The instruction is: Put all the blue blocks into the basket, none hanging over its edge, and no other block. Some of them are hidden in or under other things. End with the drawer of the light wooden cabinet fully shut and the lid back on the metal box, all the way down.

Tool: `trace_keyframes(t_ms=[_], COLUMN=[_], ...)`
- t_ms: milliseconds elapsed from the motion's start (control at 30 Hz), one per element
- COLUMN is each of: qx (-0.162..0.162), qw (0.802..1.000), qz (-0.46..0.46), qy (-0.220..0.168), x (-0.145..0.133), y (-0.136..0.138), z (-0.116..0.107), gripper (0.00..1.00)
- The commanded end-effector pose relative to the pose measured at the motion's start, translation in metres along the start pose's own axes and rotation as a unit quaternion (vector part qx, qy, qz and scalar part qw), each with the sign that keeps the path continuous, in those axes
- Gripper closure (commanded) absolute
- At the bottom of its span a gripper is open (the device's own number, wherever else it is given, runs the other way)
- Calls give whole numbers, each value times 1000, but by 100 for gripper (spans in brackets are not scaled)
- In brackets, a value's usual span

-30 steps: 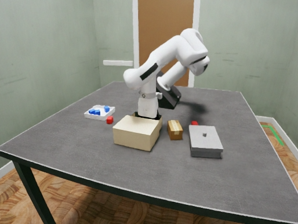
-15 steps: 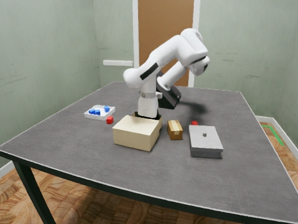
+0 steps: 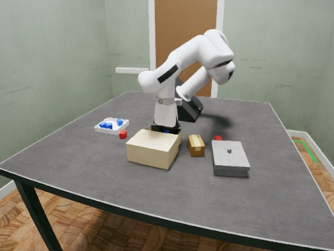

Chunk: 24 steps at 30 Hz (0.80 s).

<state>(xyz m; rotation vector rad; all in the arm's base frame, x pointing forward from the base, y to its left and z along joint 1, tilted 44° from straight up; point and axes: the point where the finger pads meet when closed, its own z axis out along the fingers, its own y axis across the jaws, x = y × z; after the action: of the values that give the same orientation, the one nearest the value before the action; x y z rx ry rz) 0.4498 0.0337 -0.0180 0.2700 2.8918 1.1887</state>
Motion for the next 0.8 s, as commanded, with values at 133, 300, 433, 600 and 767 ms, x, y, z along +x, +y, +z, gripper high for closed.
trace_keyframes(t_ms=[133, 300, 433, 600, 767], qx=[0, 0, 0, 0, 0], qw=[1000, 1000, 1000, 1000, 1000], qz=[0, 0, 0, 0, 0], qy=[-1, -1, -1, -1, -1], x=[-1, -1, -1, -1, -1], y=[0, 0, 0, 0, 0], z=[-27, -50, -69, -91, -102], gripper=[100, 100, 100, 100, 100])
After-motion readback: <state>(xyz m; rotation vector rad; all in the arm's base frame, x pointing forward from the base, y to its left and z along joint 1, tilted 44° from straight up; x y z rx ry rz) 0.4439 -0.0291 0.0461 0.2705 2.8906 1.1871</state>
